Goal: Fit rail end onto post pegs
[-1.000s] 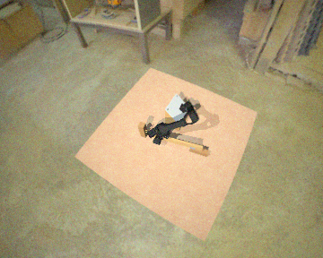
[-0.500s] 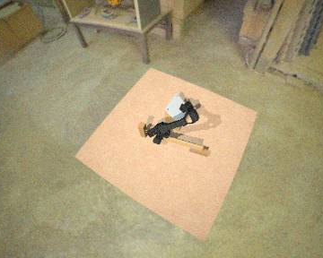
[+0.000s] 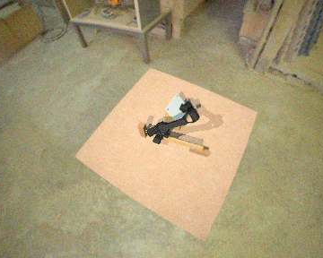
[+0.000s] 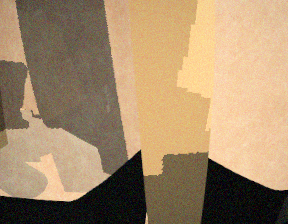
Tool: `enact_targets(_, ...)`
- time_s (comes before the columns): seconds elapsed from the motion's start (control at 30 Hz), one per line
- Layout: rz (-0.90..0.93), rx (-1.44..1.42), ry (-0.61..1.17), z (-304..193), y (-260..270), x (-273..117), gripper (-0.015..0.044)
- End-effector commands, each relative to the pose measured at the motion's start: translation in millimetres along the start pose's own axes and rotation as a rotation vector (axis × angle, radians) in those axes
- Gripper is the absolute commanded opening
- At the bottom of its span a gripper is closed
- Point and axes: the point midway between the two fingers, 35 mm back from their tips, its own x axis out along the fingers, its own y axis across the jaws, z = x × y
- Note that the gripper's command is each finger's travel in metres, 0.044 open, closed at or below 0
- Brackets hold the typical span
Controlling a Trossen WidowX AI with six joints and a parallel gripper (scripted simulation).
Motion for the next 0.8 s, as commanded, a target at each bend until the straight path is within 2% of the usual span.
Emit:
enact_targets(0.0, -0.012, 0.000, -0.002, -1, -1, -6, 0.0000)
enact_targets(0.77, -0.012, 0.000, -0.002, -1, -1, -17, 0.0000)
